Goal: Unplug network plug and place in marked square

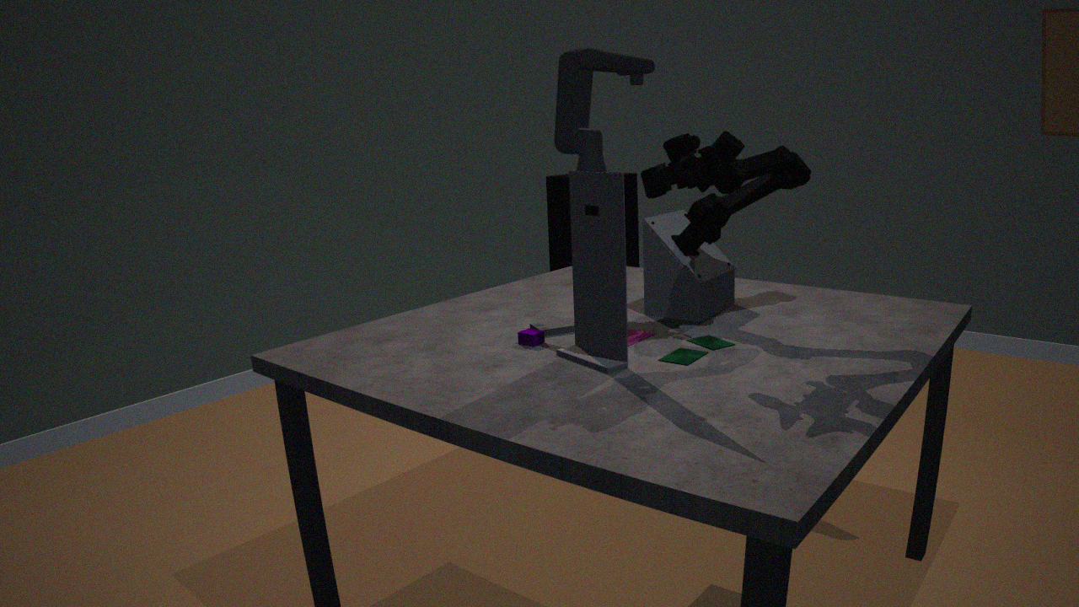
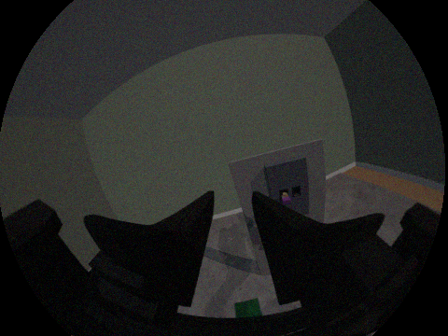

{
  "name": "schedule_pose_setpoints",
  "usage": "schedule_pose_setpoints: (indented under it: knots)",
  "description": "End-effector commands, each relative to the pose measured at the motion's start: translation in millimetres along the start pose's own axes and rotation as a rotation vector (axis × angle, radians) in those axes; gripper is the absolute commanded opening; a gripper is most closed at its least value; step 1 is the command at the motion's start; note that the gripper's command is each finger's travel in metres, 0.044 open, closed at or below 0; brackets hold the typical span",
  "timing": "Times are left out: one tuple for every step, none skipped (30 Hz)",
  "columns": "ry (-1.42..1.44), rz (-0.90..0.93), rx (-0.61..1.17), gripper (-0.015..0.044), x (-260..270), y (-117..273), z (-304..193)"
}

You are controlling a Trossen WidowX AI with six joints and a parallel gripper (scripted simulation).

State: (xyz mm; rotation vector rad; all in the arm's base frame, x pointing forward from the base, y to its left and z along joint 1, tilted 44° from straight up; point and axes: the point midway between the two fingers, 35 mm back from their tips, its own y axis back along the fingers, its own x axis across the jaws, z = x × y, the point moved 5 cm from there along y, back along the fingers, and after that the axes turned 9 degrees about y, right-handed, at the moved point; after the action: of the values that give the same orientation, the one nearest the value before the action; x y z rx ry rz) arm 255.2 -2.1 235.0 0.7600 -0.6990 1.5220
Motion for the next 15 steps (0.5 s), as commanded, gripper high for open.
schedule_pose_setpoints:
  knots:
    - [-0.130, -0.002, 0.016, 0.0156, -9.0, 2.5, -6.9]
    - [-0.165, -0.002, 0.019, 0.0156, -10.9, 3.2, -8.4]
    - [-0.200, -0.002, 0.022, 0.0156, -12.8, 4.0, -9.9]
    - [-0.235, -0.002, 0.024, 0.0156, -14.7, 4.8, -11.4]
    - [-0.271, -0.002, 0.027, 0.0156, -16.6, 5.6, -12.9]
    - [-0.306, -0.003, 0.030, 0.0156, -18.5, 6.4, -14.4]
    - [-0.341, -0.003, 0.032, 0.0156, -20.4, 7.3, -15.8]
    - [-0.376, -0.004, 0.035, 0.0156, -22.3, 8.1, -17.3]
    - [-0.411, -0.005, 0.038, 0.0156, -24.1, 9.0, -18.8]
    - [-0.446, -0.005, 0.040, 0.0156, -26.0, 9.9, -20.3]
    - [-0.481, -0.006, 0.043, 0.0156, -27.8, 10.9, -21.8]
    - [-0.517, -0.007, 0.046, 0.0156, -29.7, 11.8, -23.3]
    - [-0.552, -0.008, 0.048, 0.0156, -31.5, 12.8, -24.8]
    - [-0.587, -0.010, 0.051, 0.0156, -33.3, 13.8, -26.3]
    - [-0.622, -0.011, 0.054, 0.0156, -35.1, 14.8, -27.8]
